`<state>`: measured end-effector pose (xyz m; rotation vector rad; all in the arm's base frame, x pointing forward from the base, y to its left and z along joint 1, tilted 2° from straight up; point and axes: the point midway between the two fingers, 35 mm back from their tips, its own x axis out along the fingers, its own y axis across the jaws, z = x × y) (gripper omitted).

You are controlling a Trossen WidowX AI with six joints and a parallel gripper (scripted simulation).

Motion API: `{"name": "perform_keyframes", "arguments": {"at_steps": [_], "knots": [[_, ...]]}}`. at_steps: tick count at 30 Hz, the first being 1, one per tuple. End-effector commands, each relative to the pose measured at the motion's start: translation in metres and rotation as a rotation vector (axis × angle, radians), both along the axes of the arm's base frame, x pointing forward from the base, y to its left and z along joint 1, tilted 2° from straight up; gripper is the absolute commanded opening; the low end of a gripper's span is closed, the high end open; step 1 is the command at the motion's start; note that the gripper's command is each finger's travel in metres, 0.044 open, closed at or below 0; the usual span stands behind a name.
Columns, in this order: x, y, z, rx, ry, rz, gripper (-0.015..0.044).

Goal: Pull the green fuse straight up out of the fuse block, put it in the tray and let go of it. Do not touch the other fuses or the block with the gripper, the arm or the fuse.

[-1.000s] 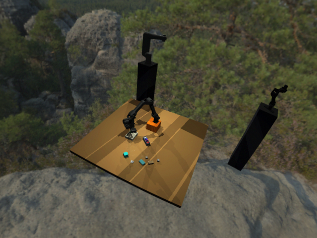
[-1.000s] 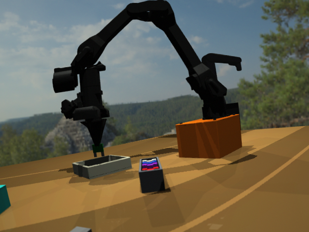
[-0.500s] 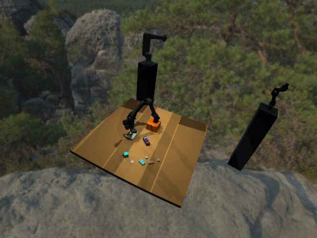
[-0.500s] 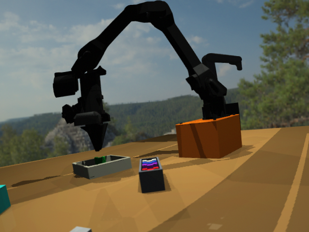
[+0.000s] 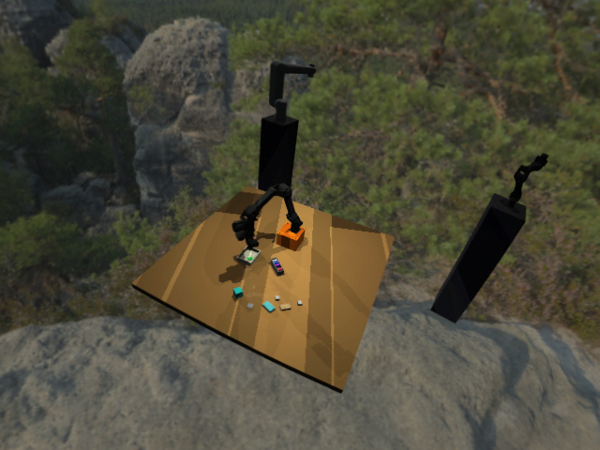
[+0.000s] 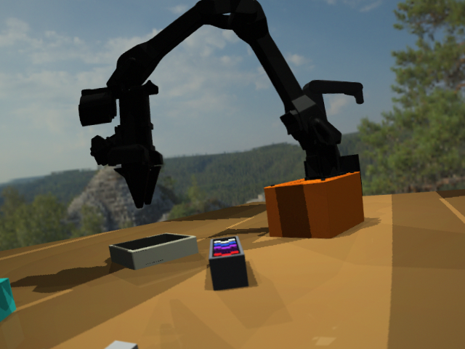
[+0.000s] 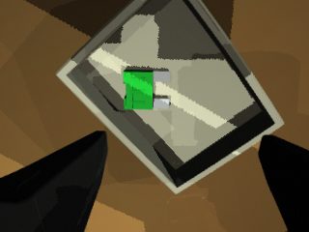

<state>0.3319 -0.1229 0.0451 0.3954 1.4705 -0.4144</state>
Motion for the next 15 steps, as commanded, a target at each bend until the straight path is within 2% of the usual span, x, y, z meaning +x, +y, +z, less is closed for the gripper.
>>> {"name": "perform_keyframes", "arguments": {"at_steps": [1, 15], "knots": [[-0.0012, 0.0009, 0.0020, 0.005, 0.006, 0.004, 0.0330], [-0.0018, 0.0007, 0.0004, 0.003, 0.009, 0.000, 0.0330]]}}
